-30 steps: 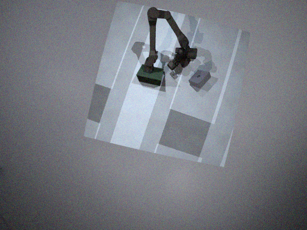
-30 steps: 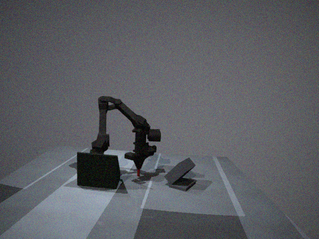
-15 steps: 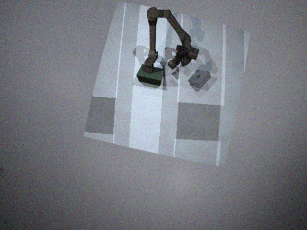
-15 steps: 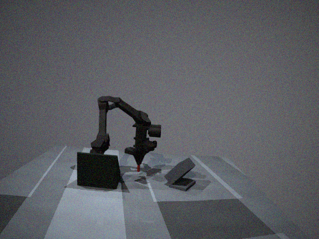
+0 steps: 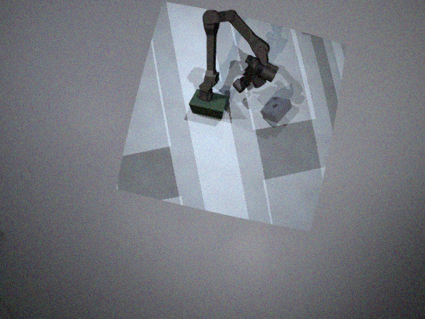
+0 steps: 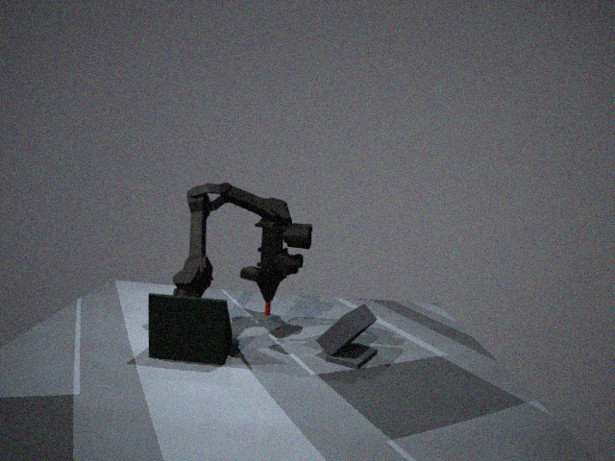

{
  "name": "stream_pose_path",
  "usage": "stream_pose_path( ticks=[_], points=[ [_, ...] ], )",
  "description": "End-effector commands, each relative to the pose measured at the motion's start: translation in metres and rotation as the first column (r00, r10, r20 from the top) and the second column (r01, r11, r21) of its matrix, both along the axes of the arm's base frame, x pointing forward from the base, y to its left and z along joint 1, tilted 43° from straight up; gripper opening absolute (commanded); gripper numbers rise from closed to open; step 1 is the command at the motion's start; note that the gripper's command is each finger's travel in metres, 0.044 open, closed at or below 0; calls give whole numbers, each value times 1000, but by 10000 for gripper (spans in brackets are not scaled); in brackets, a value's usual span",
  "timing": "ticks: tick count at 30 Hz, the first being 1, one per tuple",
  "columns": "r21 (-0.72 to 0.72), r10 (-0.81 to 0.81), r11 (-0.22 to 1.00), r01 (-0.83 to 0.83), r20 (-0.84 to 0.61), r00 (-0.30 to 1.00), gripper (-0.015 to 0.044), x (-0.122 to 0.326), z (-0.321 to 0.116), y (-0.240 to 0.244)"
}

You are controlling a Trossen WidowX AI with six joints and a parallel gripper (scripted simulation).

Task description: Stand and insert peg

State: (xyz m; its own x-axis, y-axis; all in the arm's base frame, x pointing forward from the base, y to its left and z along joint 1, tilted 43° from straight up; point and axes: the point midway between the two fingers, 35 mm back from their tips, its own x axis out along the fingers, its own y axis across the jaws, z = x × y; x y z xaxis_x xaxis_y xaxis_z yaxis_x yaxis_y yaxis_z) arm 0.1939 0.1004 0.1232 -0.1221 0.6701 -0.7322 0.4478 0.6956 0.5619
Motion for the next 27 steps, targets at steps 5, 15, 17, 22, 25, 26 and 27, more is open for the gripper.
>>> stream_pose_path(
  ticks=[5, 15, 17, 22, 25, 26, 27],
  points=[
    [-36, -3, 999, 4, 38, 999, 0, 4, 0, -4],
    [-109, -20, 993, 33, 115, 993, 0, 14, -6, -7],
    [-123, -24, 992, 41, 131, 991, 0, 16, -6, -8],
    [-154, -36, 986, 63, 172, 984, 0, 21, -8, -10],
    [-171, -44, 982, 78, 198, 979, 0, 25, -9, -10],
    [-176, -46, 981, 84, 206, 977, 0, 26, -9, -11],
    [-181, -49, 979, 89, 215, 975, 0, 27, -9, -11]
  ],
)
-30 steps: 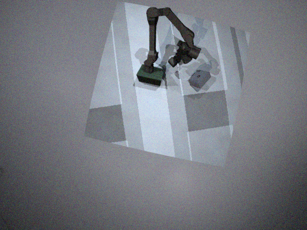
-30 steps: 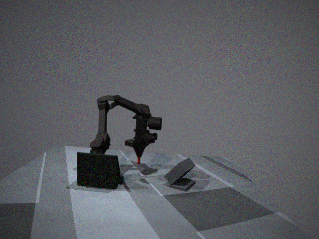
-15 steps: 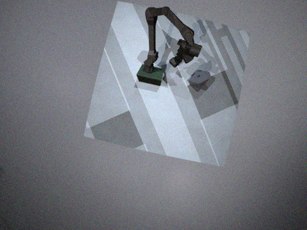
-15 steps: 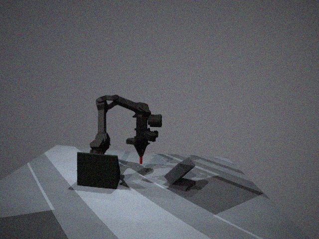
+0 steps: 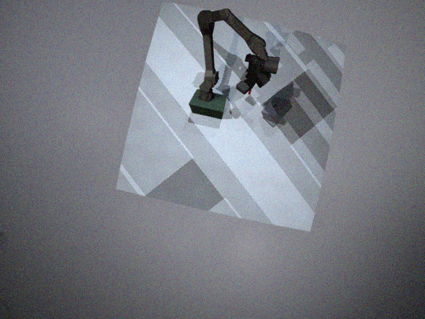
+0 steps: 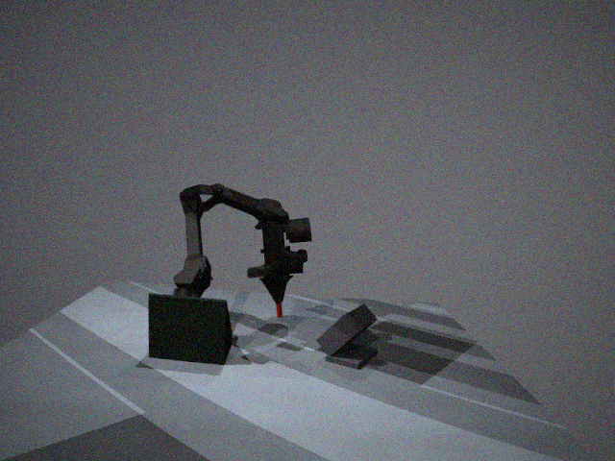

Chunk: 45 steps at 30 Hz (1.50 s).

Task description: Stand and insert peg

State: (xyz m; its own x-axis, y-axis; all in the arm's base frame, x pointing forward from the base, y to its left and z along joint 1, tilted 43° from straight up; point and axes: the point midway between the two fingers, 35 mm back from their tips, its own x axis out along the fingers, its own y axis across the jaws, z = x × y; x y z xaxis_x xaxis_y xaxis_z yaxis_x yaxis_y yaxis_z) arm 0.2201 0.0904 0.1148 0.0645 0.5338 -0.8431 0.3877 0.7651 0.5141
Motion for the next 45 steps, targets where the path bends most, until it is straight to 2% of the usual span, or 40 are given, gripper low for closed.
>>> stream_pose_path(
  ticks=[1, 23, 45],
  points=[
    [-22, -15, 1000, 16, 30, 999, 0, 2, -1, -1],
    [-106, -117, 984, 145, 235, 965, 0, 31, 6, -7],
    [-96, -230, 950, 296, 426, 875, 0, 57, 25, -11]
  ],
)
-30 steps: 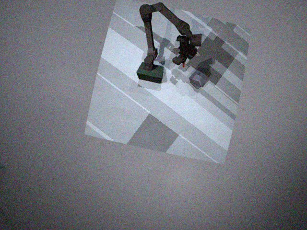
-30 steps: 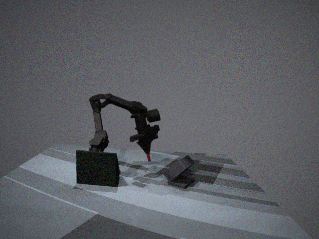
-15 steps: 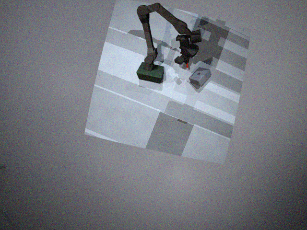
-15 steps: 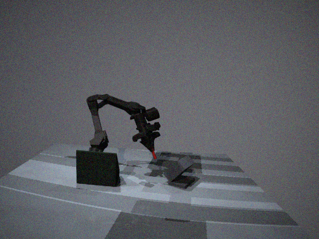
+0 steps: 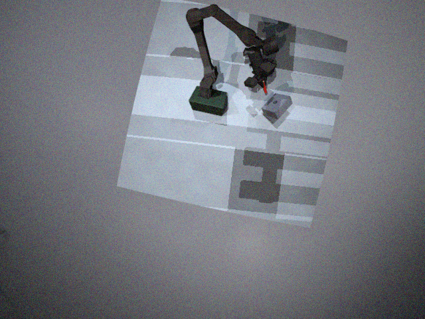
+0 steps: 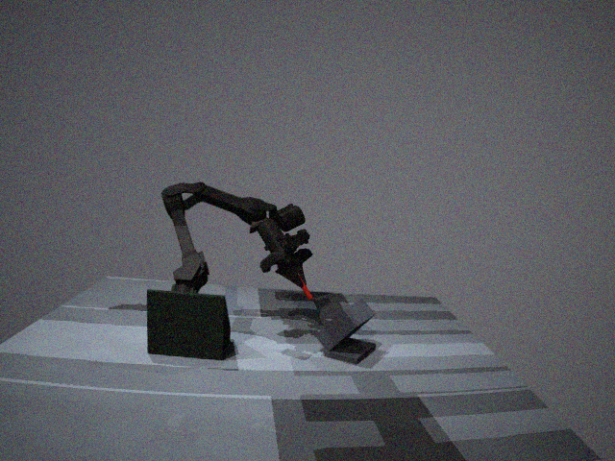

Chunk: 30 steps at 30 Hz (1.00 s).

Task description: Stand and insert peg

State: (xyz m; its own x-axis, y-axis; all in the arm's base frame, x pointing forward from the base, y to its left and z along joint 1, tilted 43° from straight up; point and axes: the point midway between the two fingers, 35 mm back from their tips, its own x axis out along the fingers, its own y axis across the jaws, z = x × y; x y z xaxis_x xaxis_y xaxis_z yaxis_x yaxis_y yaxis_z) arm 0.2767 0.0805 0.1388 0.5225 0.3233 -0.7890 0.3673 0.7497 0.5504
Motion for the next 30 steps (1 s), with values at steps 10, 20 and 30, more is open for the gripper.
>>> stream_pose_path(
  ticks=[10, 20, 30],
  points=[
    [-2, -28, 1000, 28, 37, 999, 0, 13, -5, 2],
    [0, -46, 999, 46, 64, 997, 0, 26, -12, 5],
    [4, -65, 998, 64, 91, 994, 0, 38, -20, 9]
  ],
)
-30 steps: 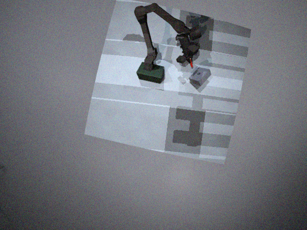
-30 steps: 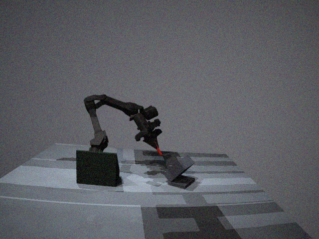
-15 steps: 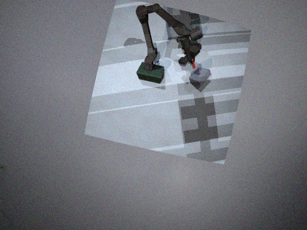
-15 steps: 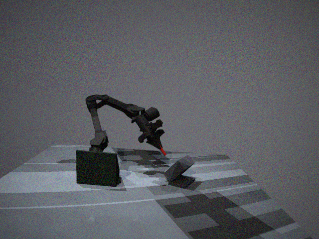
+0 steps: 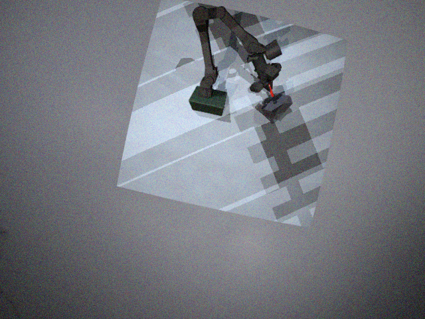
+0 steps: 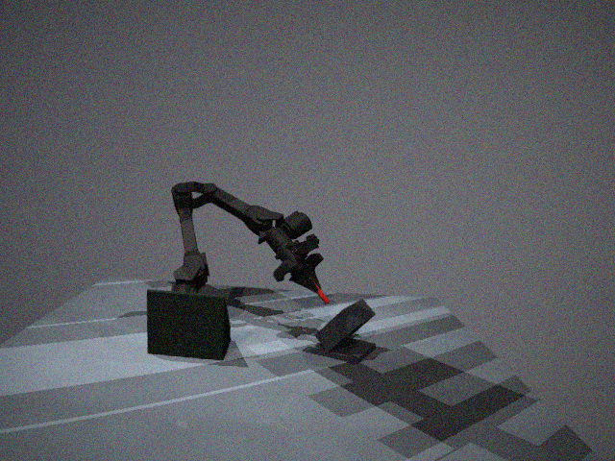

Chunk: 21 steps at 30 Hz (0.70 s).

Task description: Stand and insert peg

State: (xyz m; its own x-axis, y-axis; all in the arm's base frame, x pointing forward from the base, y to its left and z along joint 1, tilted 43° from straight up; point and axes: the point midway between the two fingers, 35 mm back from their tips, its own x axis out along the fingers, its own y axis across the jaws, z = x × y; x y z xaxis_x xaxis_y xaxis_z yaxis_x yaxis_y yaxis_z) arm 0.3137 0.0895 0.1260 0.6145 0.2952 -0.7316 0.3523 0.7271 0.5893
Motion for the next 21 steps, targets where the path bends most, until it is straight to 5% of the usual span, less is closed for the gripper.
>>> stream_pose_path(
  ticks=[1, 21],
  points=[
    [-3, -11, 1000, 11, -5, 1000, 0, 3, -8, 1],
    [-7, -17, 1000, 18, 19, 1000, 0, 11, -15, 5]
  ],
)
